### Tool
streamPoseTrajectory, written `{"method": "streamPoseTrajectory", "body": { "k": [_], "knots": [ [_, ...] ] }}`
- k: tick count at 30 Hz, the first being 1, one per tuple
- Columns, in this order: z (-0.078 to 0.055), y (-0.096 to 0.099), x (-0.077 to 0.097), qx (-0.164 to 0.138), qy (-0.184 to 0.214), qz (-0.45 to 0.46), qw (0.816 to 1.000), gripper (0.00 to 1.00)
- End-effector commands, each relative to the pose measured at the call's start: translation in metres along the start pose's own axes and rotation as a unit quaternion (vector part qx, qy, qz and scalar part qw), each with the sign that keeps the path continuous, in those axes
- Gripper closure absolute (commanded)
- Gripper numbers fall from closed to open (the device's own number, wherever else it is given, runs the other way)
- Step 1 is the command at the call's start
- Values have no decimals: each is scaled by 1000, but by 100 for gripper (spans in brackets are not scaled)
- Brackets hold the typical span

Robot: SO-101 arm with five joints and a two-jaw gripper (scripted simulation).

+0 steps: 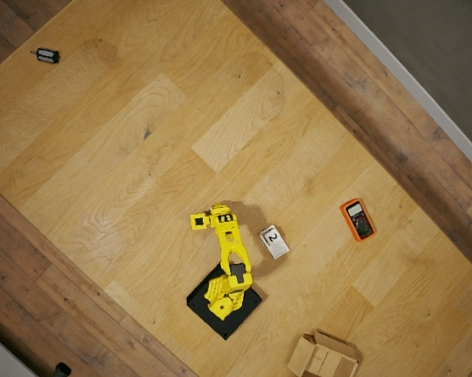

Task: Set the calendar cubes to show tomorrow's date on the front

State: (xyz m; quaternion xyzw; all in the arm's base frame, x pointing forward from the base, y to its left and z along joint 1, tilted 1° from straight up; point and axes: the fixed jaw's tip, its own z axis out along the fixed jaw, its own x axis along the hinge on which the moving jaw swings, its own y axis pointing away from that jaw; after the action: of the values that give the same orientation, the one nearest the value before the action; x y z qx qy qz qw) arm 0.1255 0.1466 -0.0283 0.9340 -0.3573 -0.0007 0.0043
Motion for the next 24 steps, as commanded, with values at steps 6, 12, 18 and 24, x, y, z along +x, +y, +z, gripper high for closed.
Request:
{"method": "streamPoseTrajectory", "body": {
  "k": [6,12,18,24],
  "knots": [
    [7,4,-2,-9,0,-2,1000,100],
    [8,4,-2,-9,0,-2,1000,100],
    [12,4,-2,-9,0,-2,1000,100],
    [13,4,-2,-9,0,-2,1000,100]
  ]
}}
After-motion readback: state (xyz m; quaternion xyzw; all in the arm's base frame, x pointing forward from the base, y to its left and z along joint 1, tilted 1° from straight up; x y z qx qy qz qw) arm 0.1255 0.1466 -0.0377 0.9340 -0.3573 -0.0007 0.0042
